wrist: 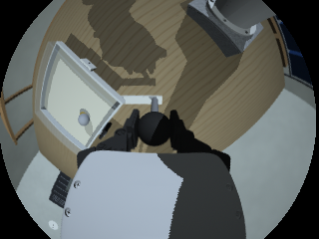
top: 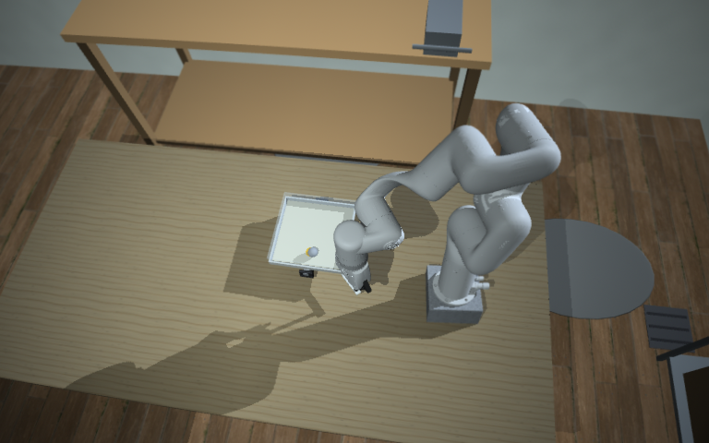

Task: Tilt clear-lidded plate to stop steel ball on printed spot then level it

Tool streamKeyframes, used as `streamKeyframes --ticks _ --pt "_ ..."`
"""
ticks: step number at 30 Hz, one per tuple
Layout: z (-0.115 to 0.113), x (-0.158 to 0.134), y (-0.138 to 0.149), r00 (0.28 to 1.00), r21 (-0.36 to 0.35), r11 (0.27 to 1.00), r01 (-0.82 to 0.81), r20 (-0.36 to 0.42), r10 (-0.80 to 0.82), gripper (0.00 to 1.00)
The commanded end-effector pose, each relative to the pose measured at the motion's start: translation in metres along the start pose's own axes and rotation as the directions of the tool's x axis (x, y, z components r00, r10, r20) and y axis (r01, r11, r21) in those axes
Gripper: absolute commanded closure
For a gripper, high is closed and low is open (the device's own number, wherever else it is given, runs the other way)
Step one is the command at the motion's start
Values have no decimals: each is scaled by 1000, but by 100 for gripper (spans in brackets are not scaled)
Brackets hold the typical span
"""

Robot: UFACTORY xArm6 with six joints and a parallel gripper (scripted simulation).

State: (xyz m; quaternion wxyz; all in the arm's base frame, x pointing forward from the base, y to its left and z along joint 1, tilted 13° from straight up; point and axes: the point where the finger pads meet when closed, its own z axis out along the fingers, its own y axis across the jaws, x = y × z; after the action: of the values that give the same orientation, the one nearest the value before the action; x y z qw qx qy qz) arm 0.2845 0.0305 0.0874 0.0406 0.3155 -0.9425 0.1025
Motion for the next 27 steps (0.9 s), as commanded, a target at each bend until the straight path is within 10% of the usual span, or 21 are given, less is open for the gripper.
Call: streamKeyframes --ticks 1,27 --pt "-1 -2 -1 1000 2 1000 0 4 0 100" --pt "-3 -2 -2 1000 2 1000 0 4 0 100"
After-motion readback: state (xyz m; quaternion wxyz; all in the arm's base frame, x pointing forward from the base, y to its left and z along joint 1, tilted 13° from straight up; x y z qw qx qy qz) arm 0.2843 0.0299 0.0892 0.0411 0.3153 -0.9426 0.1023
